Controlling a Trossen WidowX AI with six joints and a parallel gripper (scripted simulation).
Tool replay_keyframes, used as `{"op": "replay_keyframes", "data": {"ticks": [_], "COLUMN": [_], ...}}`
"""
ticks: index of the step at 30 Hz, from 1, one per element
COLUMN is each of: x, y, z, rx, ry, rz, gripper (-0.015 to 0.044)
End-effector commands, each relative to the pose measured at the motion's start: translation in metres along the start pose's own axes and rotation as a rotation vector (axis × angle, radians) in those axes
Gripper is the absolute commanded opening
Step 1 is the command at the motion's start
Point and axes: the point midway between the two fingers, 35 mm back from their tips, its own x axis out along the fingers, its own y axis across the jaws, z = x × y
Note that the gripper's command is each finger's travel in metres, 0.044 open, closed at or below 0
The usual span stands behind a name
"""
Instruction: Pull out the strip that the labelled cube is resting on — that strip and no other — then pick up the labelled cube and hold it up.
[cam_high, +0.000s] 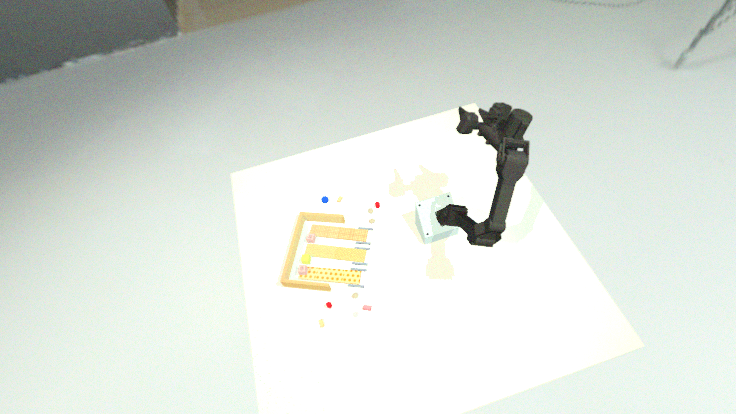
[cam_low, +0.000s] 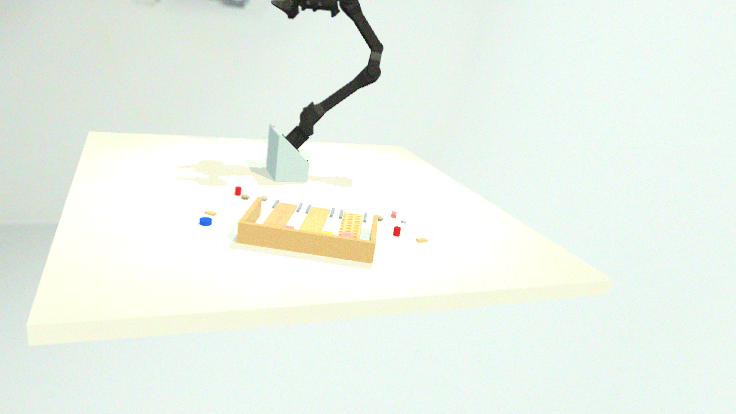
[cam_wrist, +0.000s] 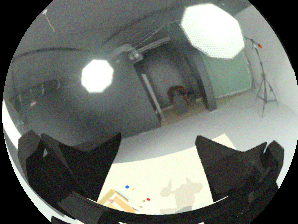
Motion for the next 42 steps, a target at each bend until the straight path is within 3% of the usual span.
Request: {"op": "replay_keyframes", "data": {"ticks": [1, 9, 18, 26, 34, 42], "x": [0.002, 0.079, 0.120, 0.105, 0.052, 0.046], "y": [0.002, 0.085, 0.174, 0.210, 0.191, 0.186], "z": [-0.001, -0.064, -0.196, -0.339, -0.471, -0.481], "rx": [-0.005, -0.206, -0.443, -0.640, -0.823, -0.838], "ry": [0.003, 0.140, 0.334, 0.534, 0.759, 0.779], "rz": [0.006, 0.282, 0.617, 0.905, 1.173, 1.195], "gripper": [0.0400, 0.0400, 0.0400, 0.0400, 0.0400, 0.0400]}}
